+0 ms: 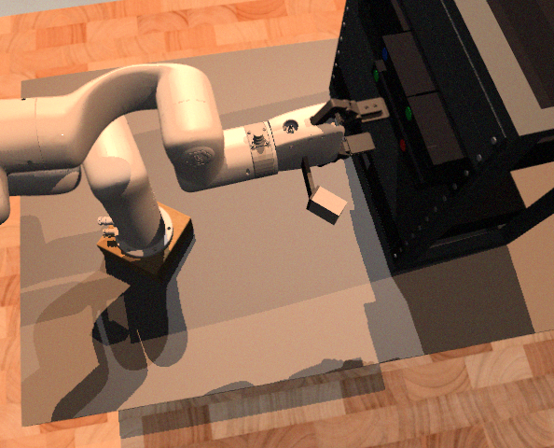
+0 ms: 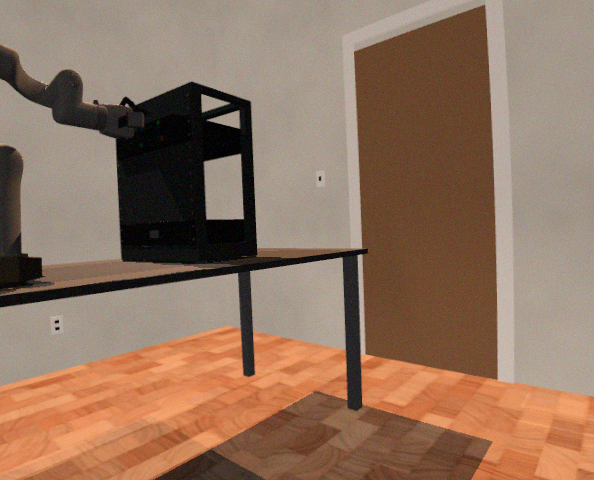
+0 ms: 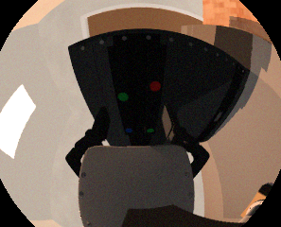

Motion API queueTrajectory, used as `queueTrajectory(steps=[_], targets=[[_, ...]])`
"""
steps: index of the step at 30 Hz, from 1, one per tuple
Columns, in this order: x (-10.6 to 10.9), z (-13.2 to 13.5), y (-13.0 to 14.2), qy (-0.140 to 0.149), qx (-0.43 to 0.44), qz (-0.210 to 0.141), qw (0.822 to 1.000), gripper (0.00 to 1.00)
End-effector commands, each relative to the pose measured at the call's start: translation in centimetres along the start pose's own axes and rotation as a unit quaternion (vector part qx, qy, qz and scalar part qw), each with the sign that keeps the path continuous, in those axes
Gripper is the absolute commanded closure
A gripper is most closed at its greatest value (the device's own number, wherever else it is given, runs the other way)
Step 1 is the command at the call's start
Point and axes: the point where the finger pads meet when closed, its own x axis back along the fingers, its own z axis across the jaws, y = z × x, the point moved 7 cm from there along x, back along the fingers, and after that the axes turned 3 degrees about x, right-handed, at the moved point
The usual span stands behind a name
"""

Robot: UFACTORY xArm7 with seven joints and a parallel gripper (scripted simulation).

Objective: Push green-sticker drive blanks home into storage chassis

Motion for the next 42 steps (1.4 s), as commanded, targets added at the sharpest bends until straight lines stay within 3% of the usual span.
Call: queueTrajectory(steps=[1, 18, 19, 42], targets=[[-0.02, -0.16, -0.02, -0.002, 0.001, 0.0, 1.0, 0.0], [-0.02, -0.16, -0.02, -0.002, 0.001, 0.0, 1.0, 0.0], [-0.02, -0.16, -0.02, -0.002, 0.001, 0.0, 1.0, 1.0], [-0.02, -0.16, -0.02, -0.002, 0.001, 0.0, 1.0, 1.0]])
